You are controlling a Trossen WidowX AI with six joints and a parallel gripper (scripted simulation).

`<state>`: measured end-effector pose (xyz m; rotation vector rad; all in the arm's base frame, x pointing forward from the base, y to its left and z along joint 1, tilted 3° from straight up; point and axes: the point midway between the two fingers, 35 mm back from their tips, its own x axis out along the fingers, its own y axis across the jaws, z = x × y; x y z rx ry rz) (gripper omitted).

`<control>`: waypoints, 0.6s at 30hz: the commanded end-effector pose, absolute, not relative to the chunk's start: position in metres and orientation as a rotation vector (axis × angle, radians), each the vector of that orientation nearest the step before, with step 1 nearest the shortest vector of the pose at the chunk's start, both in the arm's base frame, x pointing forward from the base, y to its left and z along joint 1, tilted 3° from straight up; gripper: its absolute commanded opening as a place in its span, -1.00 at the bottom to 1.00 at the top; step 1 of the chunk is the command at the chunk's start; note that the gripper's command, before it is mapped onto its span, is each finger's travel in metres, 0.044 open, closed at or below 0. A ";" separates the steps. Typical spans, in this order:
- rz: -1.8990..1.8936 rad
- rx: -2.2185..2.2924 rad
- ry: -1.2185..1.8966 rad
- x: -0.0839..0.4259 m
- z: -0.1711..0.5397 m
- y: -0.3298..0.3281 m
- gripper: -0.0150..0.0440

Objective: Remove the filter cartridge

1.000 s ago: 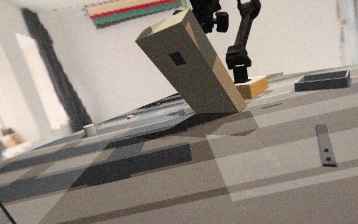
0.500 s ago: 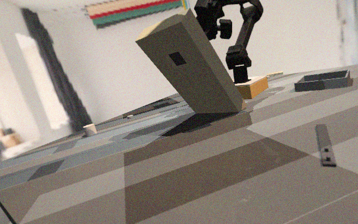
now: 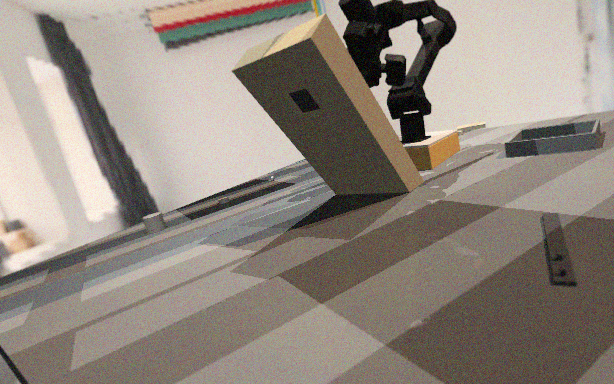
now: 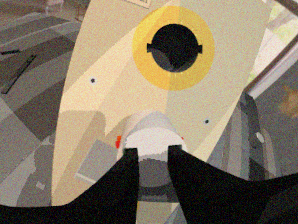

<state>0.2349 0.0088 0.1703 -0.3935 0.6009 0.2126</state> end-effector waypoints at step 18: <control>0.212 -0.391 0.584 0.257 0.215 0.009 -0.14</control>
